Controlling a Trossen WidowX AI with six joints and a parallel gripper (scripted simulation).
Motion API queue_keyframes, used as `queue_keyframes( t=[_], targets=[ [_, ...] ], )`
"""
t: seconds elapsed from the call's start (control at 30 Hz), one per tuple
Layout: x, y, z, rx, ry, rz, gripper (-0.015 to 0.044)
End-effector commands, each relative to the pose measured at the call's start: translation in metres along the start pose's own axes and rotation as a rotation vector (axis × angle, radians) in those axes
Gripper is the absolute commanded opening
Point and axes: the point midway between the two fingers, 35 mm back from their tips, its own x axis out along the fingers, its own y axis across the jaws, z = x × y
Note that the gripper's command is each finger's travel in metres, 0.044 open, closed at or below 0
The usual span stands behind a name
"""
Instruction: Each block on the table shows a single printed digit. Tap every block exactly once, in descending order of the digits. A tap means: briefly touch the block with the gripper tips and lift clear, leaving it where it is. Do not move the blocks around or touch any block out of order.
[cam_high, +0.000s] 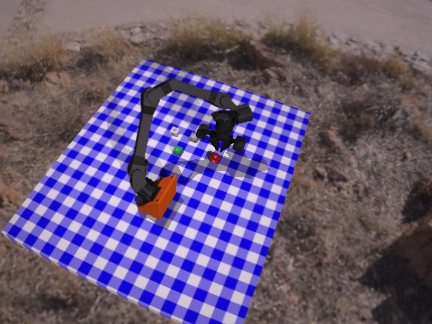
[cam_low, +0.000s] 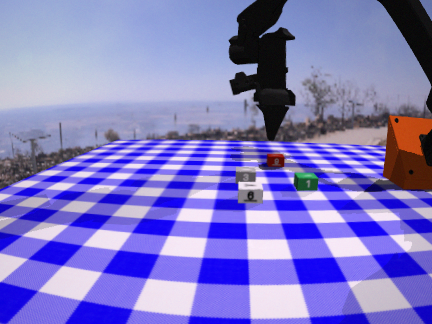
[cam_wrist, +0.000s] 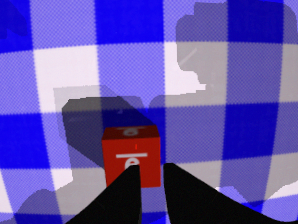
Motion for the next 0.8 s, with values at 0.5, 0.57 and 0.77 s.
queue_keyframes(
  t=[0.5,0.57,0.77],
  targets=[
    [0.016,0.002,-0.002,0.008,0.003,0.009,0.0020],
    [0.020,0.002,-0.002,0.008,0.003,0.009,0.0020],
    [0.029,0.002,-0.002,0.008,0.002,0.010,0.0020]
  ],
)
